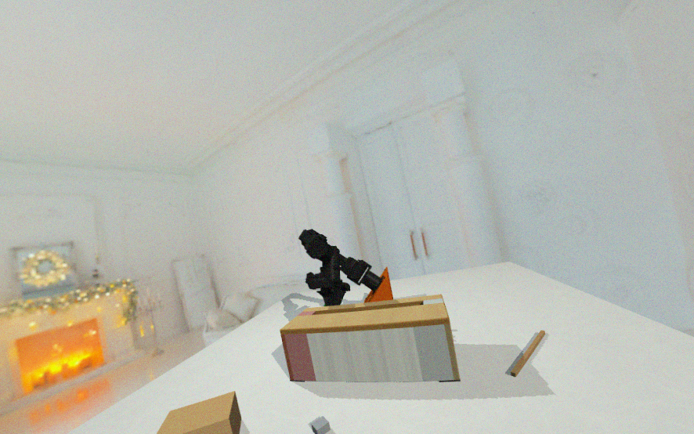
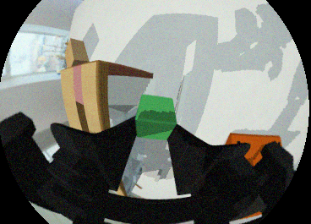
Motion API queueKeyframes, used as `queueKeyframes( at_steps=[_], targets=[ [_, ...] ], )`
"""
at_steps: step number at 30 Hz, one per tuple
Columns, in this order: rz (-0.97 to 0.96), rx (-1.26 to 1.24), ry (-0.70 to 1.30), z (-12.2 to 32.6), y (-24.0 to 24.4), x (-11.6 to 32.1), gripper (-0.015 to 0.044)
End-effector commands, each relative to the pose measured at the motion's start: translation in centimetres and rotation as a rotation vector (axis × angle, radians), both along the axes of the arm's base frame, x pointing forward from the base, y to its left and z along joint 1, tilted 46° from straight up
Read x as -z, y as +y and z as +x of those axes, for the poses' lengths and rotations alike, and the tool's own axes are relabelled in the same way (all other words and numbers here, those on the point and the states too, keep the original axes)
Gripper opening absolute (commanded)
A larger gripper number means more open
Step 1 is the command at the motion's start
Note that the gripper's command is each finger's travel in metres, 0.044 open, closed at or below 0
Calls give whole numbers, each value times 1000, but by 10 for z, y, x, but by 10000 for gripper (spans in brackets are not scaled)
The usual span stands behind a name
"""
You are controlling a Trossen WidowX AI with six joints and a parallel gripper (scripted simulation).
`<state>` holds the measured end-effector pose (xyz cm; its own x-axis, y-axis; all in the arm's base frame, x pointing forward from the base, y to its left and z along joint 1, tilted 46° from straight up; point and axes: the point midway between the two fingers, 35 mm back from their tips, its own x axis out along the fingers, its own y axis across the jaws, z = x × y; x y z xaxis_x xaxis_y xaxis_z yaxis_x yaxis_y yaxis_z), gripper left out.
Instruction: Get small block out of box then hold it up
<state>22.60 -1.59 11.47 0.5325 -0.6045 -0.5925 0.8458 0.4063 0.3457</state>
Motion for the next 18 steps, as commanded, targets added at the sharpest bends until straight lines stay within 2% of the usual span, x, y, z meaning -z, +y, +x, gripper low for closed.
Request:
queueKeyframes(
  at_steps=[1,18],
  targets=[
    [-89,-89,89,0,2,-4,0],
    [-484,-486,526,-4,9,-11,0]
  ],
)
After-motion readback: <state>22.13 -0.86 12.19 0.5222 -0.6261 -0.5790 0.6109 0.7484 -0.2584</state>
